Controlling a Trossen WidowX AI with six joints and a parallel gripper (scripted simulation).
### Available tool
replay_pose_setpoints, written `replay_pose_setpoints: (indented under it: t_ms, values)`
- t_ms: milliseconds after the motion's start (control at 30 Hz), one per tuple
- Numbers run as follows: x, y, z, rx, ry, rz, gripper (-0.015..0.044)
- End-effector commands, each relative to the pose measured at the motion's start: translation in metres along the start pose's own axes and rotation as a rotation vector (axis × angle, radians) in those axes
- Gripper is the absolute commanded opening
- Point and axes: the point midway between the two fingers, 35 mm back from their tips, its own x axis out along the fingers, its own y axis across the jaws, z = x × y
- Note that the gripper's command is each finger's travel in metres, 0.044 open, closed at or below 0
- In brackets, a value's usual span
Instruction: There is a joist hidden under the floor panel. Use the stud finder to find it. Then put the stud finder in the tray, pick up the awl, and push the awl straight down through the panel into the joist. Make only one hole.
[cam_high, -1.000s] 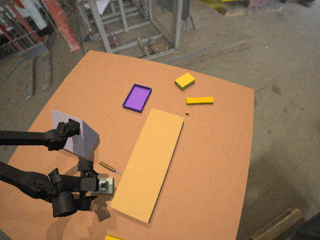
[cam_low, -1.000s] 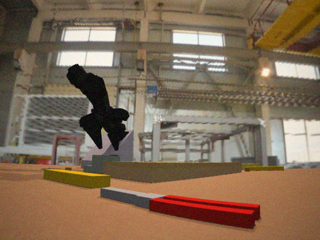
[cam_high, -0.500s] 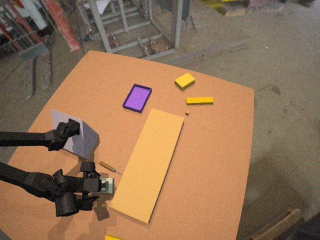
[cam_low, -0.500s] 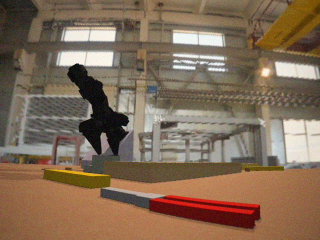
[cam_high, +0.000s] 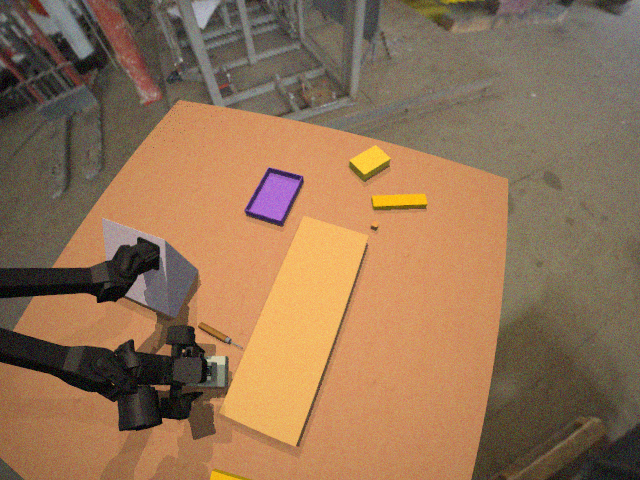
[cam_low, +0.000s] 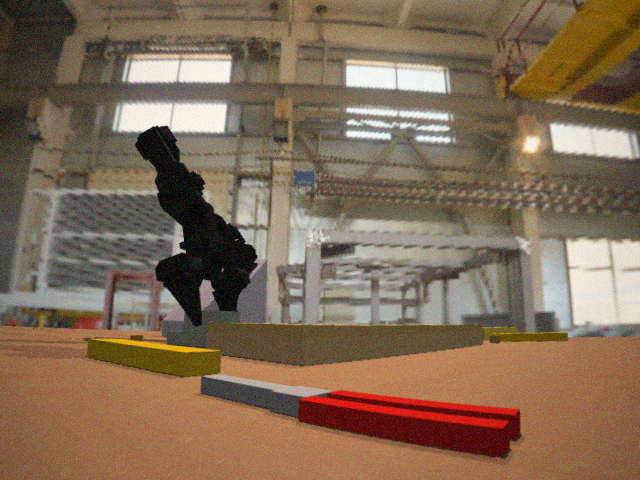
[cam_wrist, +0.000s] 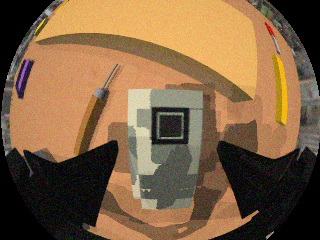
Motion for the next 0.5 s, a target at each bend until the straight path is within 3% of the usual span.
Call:
replay_pose_setpoints:
  t_ms: [0, 33, 167, 467]
  values:
    - [0.0075, 0.0027, -0.0028, -0.005, 0.0, 0.007, 0.044]
    - [0.0077, 0.0027, -0.0029, -0.005, 0.0, 0.007, 0.044]
    - [0.0077, 0.0027, -0.0029, -0.005, 0.0, 0.007, 0.0335]
    - [0.0077, 0.0027, -0.0029, -0.005, 0.0, 0.007, 0.0275]
